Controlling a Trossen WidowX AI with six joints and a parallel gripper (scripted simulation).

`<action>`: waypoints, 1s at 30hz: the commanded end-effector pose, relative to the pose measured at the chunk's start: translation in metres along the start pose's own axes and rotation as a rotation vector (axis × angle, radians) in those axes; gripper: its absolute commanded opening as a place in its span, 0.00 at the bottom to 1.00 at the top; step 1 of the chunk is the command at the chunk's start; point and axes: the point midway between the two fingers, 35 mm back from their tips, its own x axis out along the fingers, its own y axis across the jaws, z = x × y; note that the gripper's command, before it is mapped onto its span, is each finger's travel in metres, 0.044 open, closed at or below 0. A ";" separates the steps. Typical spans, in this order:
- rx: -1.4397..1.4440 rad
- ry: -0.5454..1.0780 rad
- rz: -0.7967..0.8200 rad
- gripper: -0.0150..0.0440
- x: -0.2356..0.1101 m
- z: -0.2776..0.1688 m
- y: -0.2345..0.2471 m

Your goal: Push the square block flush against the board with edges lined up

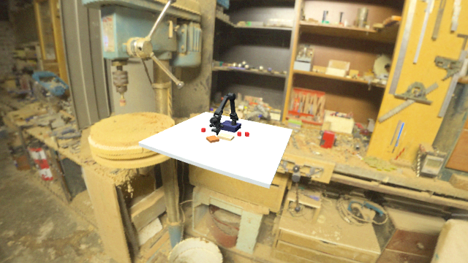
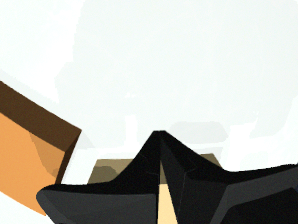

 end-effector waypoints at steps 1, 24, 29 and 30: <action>-0.003 0.005 0.000 0.25 0.000 0.005 0.001; -0.003 0.003 0.001 0.25 -0.055 0.029 0.002; -0.009 0.003 0.001 0.25 -0.055 0.028 0.002; -0.026 0.003 0.001 0.25 -0.055 0.025 0.002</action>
